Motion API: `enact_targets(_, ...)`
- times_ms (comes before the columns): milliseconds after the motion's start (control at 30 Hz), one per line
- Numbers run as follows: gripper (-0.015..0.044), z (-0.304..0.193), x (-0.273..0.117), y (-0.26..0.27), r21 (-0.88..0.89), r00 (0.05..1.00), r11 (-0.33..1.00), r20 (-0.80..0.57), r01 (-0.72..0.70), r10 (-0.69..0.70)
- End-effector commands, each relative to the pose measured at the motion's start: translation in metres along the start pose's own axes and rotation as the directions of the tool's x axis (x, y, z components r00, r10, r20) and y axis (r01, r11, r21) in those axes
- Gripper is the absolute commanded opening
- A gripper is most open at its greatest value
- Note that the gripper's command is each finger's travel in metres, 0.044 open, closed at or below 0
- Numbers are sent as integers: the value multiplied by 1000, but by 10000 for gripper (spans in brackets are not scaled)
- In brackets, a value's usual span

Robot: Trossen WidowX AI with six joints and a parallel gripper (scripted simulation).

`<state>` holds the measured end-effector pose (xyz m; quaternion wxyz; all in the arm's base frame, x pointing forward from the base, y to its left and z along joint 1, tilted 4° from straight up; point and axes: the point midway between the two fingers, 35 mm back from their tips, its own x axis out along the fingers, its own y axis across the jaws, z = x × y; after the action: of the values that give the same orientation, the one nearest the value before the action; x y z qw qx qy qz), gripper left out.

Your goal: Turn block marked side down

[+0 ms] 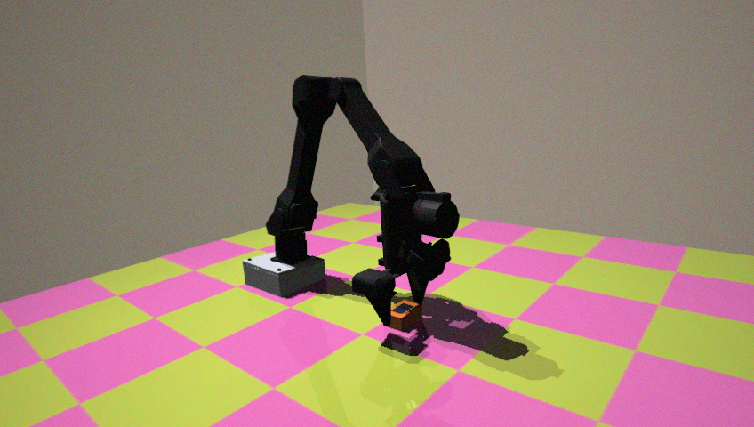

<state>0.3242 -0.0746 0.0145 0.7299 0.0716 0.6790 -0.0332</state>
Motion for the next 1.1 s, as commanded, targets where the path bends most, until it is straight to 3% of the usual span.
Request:
enact_targets(0, 361, -3, 4, 1, 5, 1000, 1000, -8, -5, 5)
enact_targets(100, 282, -3, 4, 1, 5, 1000, 1000, -8, -5, 5)
enact_targets(800, 142, -3, 4, 1, 5, 1000, 1000, -8, -5, 5)
enact_targets(967, 11, -2, -21, 1, 5, 1000, 1000, -8, -5, 5)
enact_targets(1067, 0, -3, -26, 1, 5, 1000, 1000, -8, -5, 5)
